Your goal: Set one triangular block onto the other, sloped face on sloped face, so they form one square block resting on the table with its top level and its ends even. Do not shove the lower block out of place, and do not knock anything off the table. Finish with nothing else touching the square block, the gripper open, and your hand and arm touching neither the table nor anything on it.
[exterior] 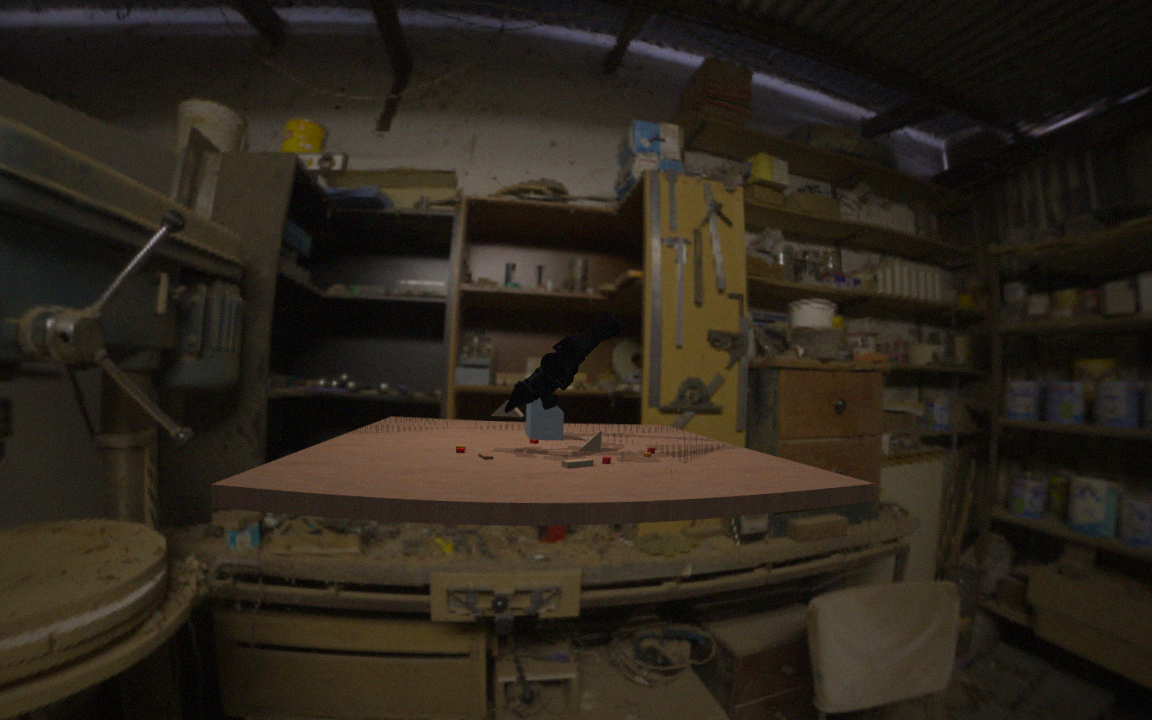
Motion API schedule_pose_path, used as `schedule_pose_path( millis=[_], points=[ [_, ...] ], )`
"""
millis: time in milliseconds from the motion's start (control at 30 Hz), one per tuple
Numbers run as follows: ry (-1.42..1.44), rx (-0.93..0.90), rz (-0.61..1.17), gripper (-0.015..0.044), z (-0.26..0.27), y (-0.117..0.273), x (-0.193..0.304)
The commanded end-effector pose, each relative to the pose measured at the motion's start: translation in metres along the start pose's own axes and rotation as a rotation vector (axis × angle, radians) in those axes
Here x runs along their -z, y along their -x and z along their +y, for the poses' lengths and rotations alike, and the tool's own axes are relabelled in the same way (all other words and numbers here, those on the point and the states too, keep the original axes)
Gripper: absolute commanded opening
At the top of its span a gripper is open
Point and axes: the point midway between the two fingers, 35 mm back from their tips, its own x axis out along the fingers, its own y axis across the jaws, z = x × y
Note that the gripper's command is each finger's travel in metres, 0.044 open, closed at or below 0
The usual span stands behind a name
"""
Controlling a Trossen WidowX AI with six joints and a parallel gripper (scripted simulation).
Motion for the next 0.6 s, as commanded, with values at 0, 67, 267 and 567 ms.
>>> schedule_pose_path(
  millis=[0,67,267,567],
  points=[
    [0.002,-0.019,-0.044,0.0,0.001,-0.004,0.0],
    [0.002,-0.04,-0.105,0.0,0.003,-0.007,0.001],
    [-0.007,-0.08,-0.296,0.0,0.005,-0.012,0.006],
    [-0.046,-0.078,-0.59,0.0,0.004,-0.013,0.014]
  ],
)
